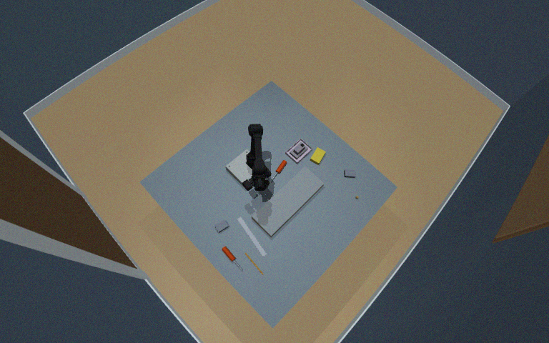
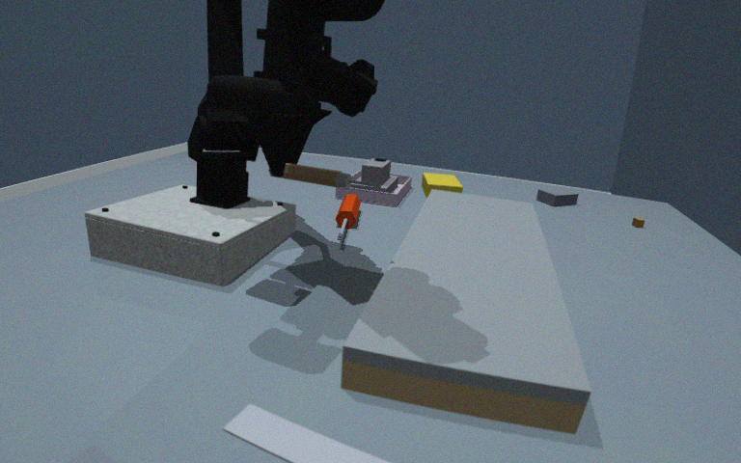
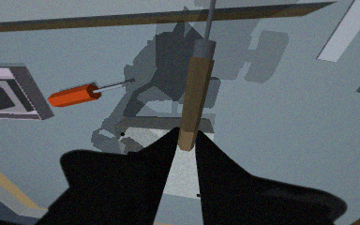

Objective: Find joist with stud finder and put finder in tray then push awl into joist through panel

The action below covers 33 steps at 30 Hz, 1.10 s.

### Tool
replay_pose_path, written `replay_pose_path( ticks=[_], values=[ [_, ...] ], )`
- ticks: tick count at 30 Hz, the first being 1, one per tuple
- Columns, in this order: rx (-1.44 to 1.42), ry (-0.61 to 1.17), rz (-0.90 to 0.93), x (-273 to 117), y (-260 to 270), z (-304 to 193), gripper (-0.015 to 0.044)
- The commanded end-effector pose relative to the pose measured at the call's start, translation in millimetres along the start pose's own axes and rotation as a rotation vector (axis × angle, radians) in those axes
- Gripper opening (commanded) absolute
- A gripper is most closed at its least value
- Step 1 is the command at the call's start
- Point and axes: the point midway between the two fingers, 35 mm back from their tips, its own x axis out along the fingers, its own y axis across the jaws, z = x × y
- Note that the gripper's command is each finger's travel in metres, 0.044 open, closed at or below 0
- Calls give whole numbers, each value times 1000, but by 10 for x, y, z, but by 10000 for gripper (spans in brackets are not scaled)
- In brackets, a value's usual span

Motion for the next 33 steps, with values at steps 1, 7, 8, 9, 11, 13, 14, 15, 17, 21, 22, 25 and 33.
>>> replay_pose_path(
  ticks=[1, 7, 8, 9, 11, 13, 14, 15, 17, 21, 22, 25, 33],
  values=[
    [96, -46, 4, -17, -6, 53, 0],
    [310, -140, 24, -8, -26, 179, 0],
    [345, -156, 29, -8, -29, 200, 0],
    [380, -171, 34, -8, -33, 221, 0],
    [450, -202, 47, -10, -40, 262, 0],
    [519, -232, 62, -15, -47, 303, 0],
    [553, -247, 70, -17, -51, 323, 0],
    [587, -261, 79, -21, -55, 343, 0],
    [654, -290, 98, -28, -62, 383, 0],
    [787, -345, 142, -49, -77, 461, 0],
    [819, -359, 154, -55, -81, 480, 0],
    [915, -397, 194, -76, -92, 535, 0],
    [1161, -488, 321, -149, -119, 674, 0]
  ],
)
